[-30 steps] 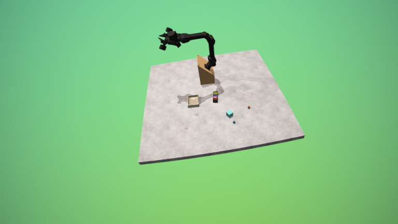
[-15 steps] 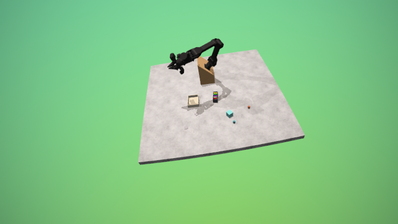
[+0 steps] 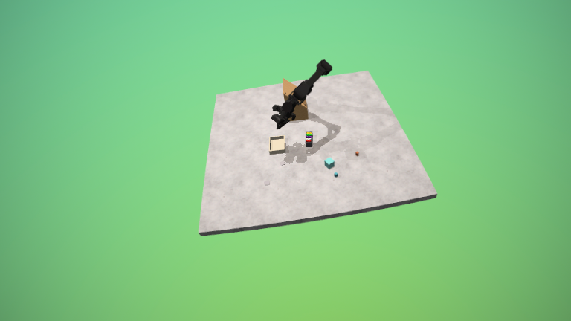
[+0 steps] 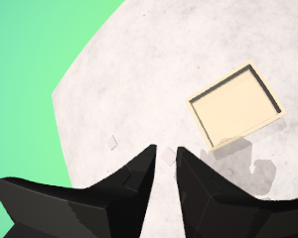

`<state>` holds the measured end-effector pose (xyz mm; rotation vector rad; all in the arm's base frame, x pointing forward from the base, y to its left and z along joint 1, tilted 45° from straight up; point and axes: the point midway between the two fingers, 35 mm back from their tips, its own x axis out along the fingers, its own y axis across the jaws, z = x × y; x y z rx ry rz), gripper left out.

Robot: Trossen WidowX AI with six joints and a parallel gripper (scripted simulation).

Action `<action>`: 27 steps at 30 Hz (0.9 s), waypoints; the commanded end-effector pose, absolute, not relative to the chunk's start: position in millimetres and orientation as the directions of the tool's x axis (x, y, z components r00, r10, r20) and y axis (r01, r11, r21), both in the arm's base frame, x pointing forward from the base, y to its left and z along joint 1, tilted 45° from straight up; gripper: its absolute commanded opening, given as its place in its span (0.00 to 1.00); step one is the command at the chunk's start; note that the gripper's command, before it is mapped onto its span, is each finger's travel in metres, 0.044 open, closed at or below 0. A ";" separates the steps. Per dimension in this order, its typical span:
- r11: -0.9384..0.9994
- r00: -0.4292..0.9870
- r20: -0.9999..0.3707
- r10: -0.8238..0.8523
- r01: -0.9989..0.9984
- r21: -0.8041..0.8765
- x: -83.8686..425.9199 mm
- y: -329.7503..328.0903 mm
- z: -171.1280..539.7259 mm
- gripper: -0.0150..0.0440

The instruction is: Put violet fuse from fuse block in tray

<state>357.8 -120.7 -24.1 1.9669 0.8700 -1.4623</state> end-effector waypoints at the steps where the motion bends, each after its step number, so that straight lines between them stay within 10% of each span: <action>1: -0.471 0.163 -0.915 0.369 0.882 -0.033 344.6 -56.0 -23.2 0.36; 10: -0.074 0.000 -0.720 0.694 0.995 -0.072 292.2 66.0 -3.2 0.36; 27: -0.067 -0.004 -0.715 0.699 0.995 -0.072 290.7 74.5 -7.9 0.36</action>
